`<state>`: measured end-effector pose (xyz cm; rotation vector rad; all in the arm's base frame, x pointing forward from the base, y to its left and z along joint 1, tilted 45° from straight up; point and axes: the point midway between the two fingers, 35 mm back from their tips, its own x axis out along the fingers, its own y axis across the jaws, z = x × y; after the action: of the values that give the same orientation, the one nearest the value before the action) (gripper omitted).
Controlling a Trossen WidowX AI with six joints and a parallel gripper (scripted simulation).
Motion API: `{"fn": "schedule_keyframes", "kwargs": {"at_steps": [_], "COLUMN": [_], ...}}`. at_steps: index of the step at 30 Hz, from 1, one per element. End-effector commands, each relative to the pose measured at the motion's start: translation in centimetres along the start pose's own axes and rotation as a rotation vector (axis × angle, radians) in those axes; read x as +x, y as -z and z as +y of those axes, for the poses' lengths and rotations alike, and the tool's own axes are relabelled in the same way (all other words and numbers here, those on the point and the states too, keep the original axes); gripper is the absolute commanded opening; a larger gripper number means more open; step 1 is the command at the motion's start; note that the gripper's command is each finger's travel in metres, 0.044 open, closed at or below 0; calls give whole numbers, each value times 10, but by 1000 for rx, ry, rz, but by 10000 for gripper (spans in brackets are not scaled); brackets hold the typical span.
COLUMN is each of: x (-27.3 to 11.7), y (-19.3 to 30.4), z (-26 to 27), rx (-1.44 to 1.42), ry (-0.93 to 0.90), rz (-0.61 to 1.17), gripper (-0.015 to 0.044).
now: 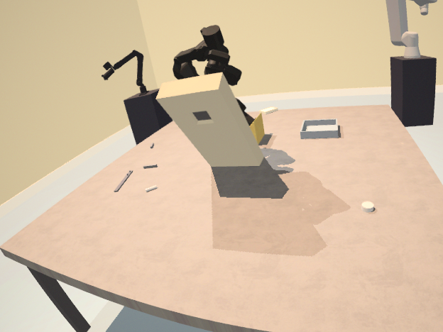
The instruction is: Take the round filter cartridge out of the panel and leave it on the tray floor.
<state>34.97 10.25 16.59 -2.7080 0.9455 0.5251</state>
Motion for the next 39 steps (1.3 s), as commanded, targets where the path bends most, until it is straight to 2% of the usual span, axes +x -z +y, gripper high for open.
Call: {"fn": "schedule_keyframes", "kwargs": {"at_steps": [1,39], "x": [8,24], "y": [0,0], "z": [0,1], "rx": [-7,-7], "ry": [2,3], "rz": [-1,5], "gripper": [116,116]}}
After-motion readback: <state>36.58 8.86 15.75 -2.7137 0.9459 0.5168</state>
